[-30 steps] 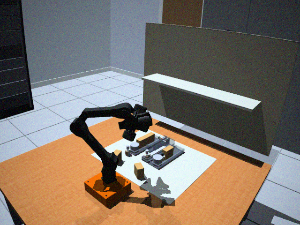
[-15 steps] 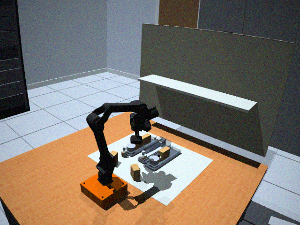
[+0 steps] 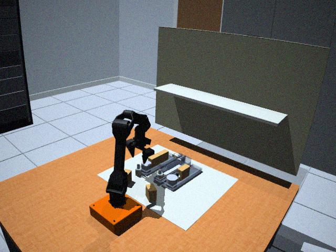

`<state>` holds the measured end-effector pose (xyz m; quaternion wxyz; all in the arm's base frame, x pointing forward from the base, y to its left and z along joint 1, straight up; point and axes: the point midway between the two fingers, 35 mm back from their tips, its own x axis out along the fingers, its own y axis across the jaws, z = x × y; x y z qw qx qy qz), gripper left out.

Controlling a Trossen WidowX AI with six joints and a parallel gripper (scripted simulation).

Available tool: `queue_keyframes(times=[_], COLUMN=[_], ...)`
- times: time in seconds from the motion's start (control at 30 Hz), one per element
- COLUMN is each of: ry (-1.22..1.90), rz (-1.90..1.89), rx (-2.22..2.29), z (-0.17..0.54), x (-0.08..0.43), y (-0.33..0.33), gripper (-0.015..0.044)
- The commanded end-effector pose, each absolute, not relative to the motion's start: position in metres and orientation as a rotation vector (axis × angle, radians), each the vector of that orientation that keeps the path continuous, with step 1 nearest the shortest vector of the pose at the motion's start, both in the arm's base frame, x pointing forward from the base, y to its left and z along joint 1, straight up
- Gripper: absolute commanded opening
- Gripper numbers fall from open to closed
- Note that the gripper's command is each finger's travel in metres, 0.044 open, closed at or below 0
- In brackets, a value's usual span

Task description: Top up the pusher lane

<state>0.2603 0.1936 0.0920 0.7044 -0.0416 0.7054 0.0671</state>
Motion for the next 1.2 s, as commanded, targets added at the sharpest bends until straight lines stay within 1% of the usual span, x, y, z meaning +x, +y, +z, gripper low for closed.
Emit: queue_keyframes(times=[0.0,0.5,1.17], ry=[1.533,1.534,1.534], rz=[0.155,0.155,0.155], rx=[-0.131,-0.131,-0.131], z=[0.094,0.05,0.023], x=[0.264,0.264,0.265], y=[0.201,0.202,0.203], gripper=[0.044,0.044,0.044])
